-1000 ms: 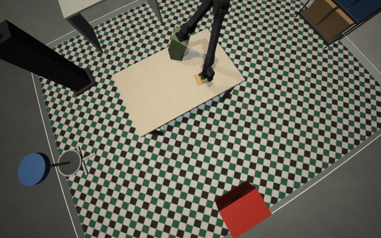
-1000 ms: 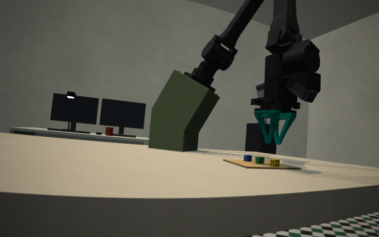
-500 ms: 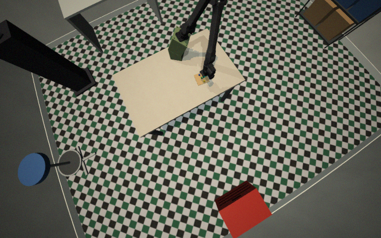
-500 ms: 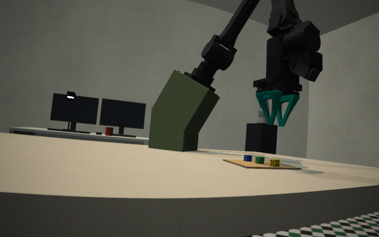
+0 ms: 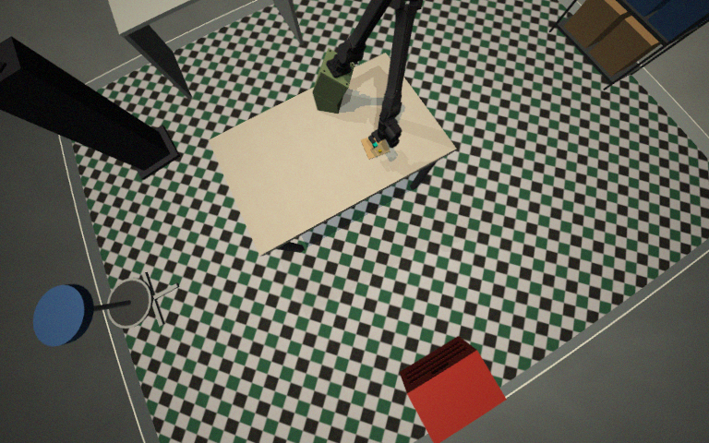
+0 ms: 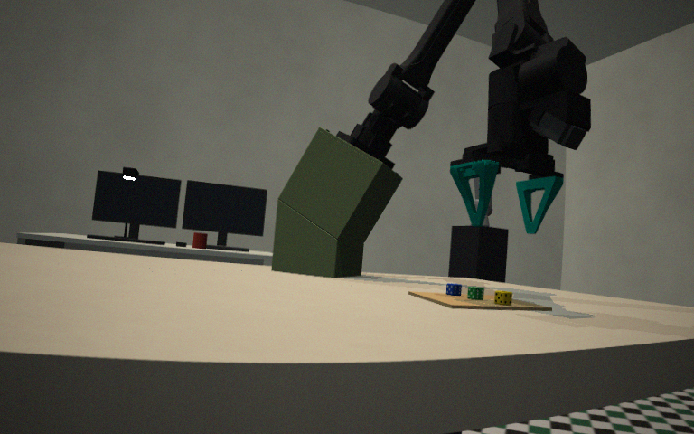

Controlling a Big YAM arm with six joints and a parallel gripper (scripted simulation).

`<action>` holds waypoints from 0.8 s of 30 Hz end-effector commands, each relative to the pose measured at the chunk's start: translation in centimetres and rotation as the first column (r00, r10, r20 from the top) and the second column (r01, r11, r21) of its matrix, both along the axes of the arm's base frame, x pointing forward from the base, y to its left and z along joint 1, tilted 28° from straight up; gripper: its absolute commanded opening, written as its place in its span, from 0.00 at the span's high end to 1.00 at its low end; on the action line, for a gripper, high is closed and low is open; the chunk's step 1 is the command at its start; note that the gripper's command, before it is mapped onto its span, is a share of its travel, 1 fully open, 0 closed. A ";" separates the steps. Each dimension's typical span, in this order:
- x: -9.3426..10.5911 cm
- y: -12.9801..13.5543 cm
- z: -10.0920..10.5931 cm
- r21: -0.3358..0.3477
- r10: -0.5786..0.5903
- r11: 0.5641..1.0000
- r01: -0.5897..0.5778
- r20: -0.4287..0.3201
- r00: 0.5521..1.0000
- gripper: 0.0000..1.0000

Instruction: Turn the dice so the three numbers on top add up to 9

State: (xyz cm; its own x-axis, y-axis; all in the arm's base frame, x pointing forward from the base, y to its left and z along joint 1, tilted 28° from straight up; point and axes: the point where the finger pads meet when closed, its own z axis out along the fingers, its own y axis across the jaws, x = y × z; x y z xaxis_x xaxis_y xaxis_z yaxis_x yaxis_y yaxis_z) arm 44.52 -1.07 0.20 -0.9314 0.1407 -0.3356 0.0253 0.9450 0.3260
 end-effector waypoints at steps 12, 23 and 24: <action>0.4 -1.1 2.1 -0.008 -0.005 1.000 0.005 0.036 0.999 0.00; -0.4 -2.8 7.7 -0.015 -0.004 1.000 0.005 0.064 0.998 0.00; -0.7 -3.0 8.3 -0.015 -0.004 1.000 0.005 0.065 0.998 0.00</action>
State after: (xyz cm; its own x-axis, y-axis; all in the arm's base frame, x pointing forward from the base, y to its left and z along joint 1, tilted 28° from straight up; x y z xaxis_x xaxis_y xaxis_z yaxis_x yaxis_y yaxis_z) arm 42.53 -2.58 4.54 -0.9316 0.1521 -0.3302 0.0367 0.9430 0.3309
